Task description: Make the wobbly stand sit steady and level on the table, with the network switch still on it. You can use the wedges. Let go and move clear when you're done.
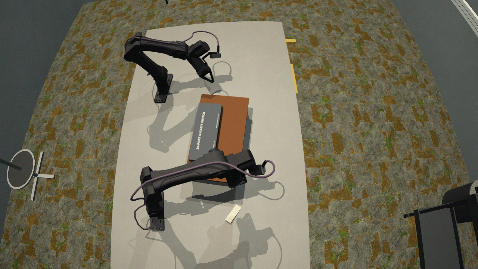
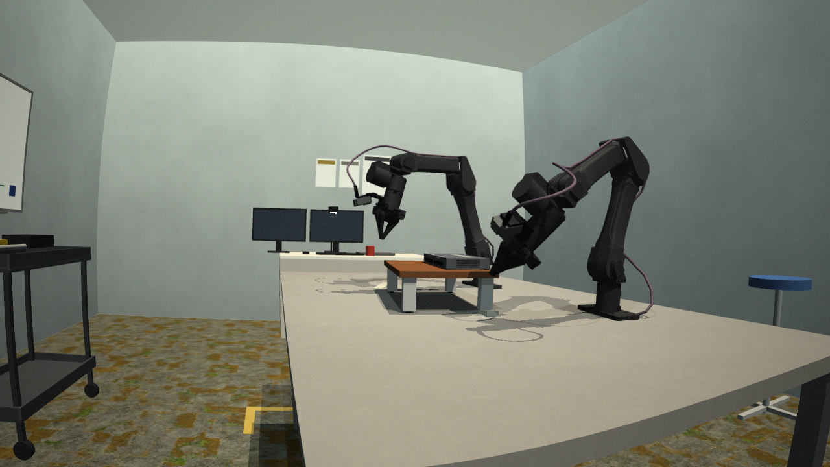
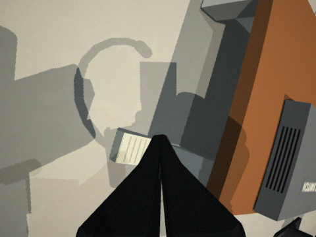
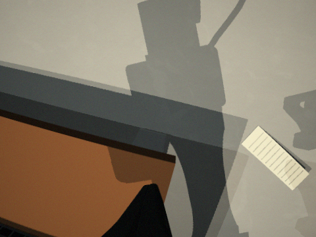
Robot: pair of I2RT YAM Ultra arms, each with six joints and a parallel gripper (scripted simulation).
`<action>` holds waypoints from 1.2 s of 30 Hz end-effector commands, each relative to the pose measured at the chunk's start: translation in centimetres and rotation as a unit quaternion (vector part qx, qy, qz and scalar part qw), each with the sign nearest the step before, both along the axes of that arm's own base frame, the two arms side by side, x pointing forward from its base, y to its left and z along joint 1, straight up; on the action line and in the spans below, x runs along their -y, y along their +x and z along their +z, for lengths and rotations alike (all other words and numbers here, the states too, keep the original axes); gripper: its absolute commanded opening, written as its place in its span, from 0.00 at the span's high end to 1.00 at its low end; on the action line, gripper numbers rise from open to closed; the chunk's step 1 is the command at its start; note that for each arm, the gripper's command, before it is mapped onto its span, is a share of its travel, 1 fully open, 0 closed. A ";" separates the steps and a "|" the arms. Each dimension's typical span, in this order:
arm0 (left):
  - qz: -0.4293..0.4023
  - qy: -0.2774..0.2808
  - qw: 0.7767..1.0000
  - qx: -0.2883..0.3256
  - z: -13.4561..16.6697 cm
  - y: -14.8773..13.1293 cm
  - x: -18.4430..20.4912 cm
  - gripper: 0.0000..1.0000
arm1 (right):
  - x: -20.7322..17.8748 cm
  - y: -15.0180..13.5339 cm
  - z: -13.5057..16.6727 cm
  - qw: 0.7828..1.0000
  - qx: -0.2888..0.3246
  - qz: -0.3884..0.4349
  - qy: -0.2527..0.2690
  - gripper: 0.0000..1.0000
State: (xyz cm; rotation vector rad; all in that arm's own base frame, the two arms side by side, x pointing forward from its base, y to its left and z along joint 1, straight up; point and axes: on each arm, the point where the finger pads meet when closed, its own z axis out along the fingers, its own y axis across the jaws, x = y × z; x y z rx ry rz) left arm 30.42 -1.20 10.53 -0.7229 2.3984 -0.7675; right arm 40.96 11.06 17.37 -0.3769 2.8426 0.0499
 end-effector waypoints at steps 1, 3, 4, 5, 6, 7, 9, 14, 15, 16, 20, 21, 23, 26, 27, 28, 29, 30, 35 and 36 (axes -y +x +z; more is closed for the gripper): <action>-0.021 0.093 0.990 0.109 5.0 4.2 -1.4 1.00 | 1.2 3.0 4.1 0.991 0.131 -0.024 0.032 1.00; -0.023 0.121 0.983 0.139 7.9 5.5 -1.8 1.00 | 1.9 3.8 6.4 0.982 0.179 -0.031 0.046 1.00; -0.025 0.137 0.978 0.153 9.0 6.0 -2.0 1.00 | 2.3 4.1 7.5 0.978 0.200 -0.034 0.051 1.00; -0.035 0.121 0.989 0.078 2.3 3.5 -1.3 1.00 | 0.8 2.8 2.4 0.990 0.135 -0.013 0.042 1.00; -0.034 0.129 0.981 0.143 6.2 4.4 -1.0 1.00 | 2.1 2.4 5.5 0.984 0.168 -0.031 0.045 1.00; -0.038 0.130 0.982 0.128 5.0 4.3 -1.0 1.00 | 2.3 2.6 5.7 0.983 0.176 -0.033 0.047 1.00; -0.034 0.168 0.963 0.207 10.7 6.3 -1.4 1.00 | 3.5 3.1 7.9 0.972 0.226 -0.049 0.048 1.00; -0.037 0.207 0.952 0.223 11.3 7.7 -1.9 1.00 | 4.1 3.5 10.6 0.953 0.292 -0.051 0.062 1.00; -0.031 0.229 0.936 0.266 14.4 7.4 -1.9 1.00 | 4.5 3.6 11.7 0.945 0.317 -0.055 0.066 1.00; -0.031 0.247 0.927 0.282 15.6 7.9 -1.9 1.00 | 5.0 3.6 12.8 0.934 0.344 -0.058 0.070 1.00; -0.030 0.297 0.901 0.316 18.2 9.2 -2.1 1.00 | 6.5 2.8 15.9 0.902 0.419 -0.070 0.079 1.00; -0.021 0.310 0.884 0.350 21.1 8.4 -2.0 1.00 | 6.9 2.5 16.7 0.892 0.438 -0.073 0.081 1.00; -0.013 0.336 0.864 0.375 23.8 8.8 -2.0 1.00 | 8.0 1.6 19.3 0.863 0.492 -0.081 0.085 1.00; 0.001 0.376 0.831 0.410 26.8 9.1 -2.0 1.00 | 9.2 0.0 21.9 0.825 0.551 -0.089 0.087 1.00; 0.001 0.376 0.831 0.410 26.8 9.1 -2.0 1.00 | 9.2 0.0 21.9 0.825 0.551 -0.089 0.087 1.00; 0.001 0.376 0.831 0.410 26.8 9.1 -2.0 1.00 | 9.2 0.0 21.9 0.825 0.551 -0.089 0.087 1.00; 0.003 0.385 0.827 0.410 27.0 9.3 -2.1 1.00 | 9.5 0.0 21.7 0.820 0.558 -0.091 0.086 1.00; 0.002 0.389 0.824 0.412 27.3 9.4 -2.0 1.00 | 9.9 -0.9 22.7 0.808 0.575 -0.093 0.087 1.00; 0.024 0.403 0.787 0.466 32.5 7.5 -1.5 1.00 | 11.0 -2.7 23.5 0.785 0.606 -0.102 0.083 1.00; 0.025 0.404 0.786 0.467 32.7 7.6 -1.4 1.00 | 11.1 -2.9 23.5 0.783 0.608 -0.103 0.083 1.00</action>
